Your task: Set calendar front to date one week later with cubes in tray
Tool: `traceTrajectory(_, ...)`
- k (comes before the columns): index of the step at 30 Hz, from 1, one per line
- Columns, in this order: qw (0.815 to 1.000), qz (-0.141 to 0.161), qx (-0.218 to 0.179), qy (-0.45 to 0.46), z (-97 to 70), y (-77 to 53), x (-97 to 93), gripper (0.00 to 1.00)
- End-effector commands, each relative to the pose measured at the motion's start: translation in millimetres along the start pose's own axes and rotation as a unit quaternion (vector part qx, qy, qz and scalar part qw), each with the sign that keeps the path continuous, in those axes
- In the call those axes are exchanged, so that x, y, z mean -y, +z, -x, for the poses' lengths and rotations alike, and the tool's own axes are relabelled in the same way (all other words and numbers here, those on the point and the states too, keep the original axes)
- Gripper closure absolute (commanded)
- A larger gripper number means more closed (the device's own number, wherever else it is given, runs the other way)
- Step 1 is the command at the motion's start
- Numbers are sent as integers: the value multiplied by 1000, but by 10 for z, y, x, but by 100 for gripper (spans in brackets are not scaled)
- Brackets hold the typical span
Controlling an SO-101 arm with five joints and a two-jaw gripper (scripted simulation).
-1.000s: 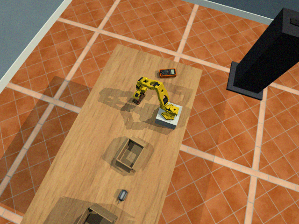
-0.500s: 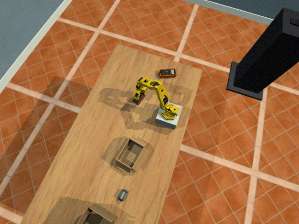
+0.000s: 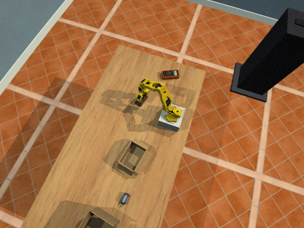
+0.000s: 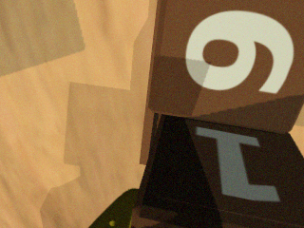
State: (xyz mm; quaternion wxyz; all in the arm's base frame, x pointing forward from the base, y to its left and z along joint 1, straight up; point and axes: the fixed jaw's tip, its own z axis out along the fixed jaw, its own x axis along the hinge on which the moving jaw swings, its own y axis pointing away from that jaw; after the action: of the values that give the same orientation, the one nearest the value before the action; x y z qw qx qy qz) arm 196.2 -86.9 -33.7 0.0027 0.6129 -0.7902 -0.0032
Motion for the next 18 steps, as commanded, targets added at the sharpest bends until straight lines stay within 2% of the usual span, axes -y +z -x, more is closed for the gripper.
traceTrajectory(1, 1000, 5, 2, -1, -7, 54, -37, 100)
traceTrajectory(18, 1000, 5, 2, -1, -6, 113, -46, 100)
